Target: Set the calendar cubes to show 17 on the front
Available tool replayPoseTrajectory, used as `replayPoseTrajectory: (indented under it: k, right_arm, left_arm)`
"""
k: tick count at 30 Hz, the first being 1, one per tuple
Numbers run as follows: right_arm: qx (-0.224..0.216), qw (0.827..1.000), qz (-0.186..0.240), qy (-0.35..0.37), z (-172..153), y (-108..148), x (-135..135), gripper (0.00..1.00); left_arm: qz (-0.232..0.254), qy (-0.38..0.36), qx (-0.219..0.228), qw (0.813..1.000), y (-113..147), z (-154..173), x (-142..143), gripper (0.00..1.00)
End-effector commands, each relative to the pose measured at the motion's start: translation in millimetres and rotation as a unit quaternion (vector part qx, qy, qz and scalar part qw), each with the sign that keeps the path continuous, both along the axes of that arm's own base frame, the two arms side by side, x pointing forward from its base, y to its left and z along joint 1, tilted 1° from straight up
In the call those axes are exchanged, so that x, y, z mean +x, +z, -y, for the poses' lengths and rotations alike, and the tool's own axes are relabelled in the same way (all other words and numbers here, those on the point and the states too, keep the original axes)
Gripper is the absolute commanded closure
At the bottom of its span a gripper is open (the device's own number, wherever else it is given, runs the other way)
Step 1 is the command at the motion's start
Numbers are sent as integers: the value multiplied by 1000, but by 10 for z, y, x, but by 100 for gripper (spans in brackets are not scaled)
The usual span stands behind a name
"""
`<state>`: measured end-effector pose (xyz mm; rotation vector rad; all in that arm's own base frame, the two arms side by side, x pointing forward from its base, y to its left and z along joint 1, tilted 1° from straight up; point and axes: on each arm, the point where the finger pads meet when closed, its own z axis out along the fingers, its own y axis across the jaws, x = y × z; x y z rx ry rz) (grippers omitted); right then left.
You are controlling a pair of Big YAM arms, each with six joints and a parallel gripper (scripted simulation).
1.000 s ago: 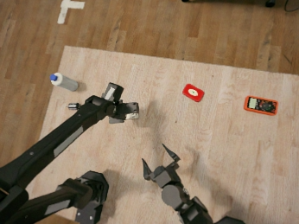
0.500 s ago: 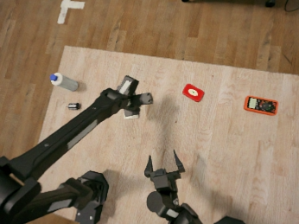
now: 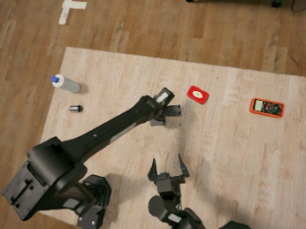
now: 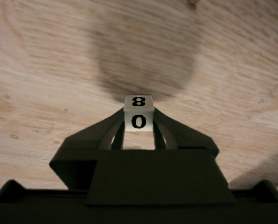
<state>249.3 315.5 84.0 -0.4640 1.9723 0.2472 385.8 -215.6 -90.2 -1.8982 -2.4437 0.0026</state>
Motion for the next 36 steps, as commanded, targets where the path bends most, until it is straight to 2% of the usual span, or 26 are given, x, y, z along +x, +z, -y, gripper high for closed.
replayPoseTrajectory:
  k: [1, 2, 3, 5, 11, 25, 28, 36]
  right_arm:
    - [27, 1000, 9, 1, -197, 208, 48, 0]
    - [27, 1000, 9, 1, -197, 208, 48, 0]
    - [27, 1000, 9, 1, -197, 208, 48, 0]
    - [18, 1000, 4, -2, -106, 118, 39, 0]
    - [18, 1000, 4, -2, -106, 118, 39, 0]
    - [18, 1000, 4, -2, -106, 118, 39, 0]
    - [18, 1000, 4, -2, -106, 118, 39, 0]
    - [18, 1000, 4, -2, -106, 118, 39, 0]
  left_arm:
    - [33, -26, -17, 999, 220, 130, 297, 75]
    - [26, -45, -14, 999, 172, 89, 216, 75]
    - [38, -65, -19, 997, 262, 114, 262, 75]
    - [40, -112, -19, 993, 262, 117, 265, 75]
    - [33, -152, -15, 988, 172, 96, 230, 75]
    - [30, -139, -14, 990, 172, 88, 216, 75]
    - [23, -139, -11, 990, 158, 84, 340, 75]
    - [32, -144, -15, 989, 113, 162, 379, 75]
